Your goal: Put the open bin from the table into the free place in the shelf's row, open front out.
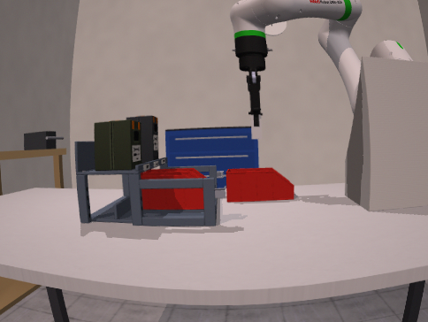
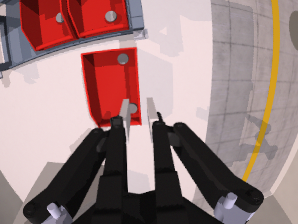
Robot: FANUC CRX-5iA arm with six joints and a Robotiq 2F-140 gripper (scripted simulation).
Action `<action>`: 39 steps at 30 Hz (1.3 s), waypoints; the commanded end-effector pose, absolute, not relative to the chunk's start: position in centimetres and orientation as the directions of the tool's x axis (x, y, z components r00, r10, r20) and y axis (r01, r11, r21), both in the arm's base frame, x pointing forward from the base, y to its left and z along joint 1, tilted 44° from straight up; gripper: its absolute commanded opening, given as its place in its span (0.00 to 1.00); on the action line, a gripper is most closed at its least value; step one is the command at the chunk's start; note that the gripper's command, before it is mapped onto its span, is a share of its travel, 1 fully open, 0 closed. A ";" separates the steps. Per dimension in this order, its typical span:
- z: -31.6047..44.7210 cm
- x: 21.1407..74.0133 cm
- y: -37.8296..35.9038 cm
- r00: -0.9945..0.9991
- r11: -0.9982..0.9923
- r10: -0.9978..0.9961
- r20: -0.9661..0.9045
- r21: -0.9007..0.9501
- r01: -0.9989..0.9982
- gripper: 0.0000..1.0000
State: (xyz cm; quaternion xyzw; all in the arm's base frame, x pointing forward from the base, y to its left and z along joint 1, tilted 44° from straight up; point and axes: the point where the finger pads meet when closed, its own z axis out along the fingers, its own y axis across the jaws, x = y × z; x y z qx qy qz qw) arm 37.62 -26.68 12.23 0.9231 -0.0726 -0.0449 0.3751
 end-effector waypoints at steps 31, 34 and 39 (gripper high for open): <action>8.7 37.0 -30.0 0.985 -0.708 -0.168 -0.028 0.699 -0.101 0.15; 8.4 36.9 -30.4 0.985 -0.708 -0.168 -0.028 0.699 -0.101 0.15; 7.9 36.8 -30.8 0.985 -0.708 -0.168 -0.028 0.699 -0.101 0.15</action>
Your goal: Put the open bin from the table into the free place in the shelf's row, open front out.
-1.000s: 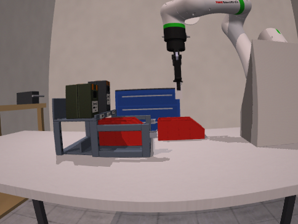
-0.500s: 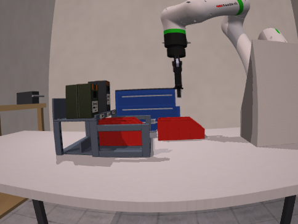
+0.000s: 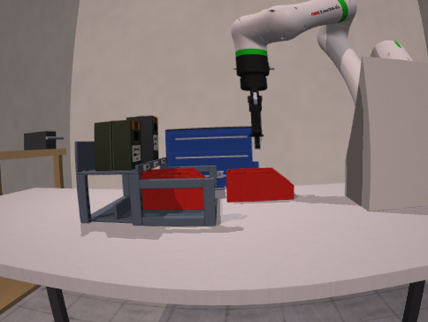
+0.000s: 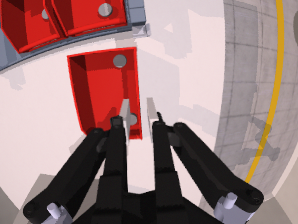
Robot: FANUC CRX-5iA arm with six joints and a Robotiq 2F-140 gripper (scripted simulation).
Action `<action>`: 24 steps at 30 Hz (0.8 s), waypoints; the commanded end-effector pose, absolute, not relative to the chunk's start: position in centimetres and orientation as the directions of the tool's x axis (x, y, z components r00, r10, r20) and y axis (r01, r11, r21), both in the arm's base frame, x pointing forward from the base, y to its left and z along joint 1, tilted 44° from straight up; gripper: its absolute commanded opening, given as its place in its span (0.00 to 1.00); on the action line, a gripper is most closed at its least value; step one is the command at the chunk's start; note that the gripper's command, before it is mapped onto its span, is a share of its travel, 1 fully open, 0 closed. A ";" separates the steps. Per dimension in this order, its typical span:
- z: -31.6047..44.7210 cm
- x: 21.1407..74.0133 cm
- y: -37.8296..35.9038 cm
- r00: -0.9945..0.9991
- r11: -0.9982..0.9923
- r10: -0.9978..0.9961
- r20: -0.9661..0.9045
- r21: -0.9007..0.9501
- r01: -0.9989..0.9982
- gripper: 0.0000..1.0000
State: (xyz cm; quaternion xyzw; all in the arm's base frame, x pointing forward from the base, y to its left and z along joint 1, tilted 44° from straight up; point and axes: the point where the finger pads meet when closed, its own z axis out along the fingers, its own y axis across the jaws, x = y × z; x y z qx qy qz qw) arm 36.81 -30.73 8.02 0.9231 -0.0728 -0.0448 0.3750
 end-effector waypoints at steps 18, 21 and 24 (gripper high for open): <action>7.5 36.7 -31.2 0.985 -0.708 -0.168 -0.028 0.699 -0.101 0.15; 7.5 36.7 -31.2 0.985 -0.708 -0.168 -0.028 0.699 -0.101 0.15; 7.5 36.7 -31.2 0.985 -0.708 -0.168 -0.028 0.699 -0.101 0.15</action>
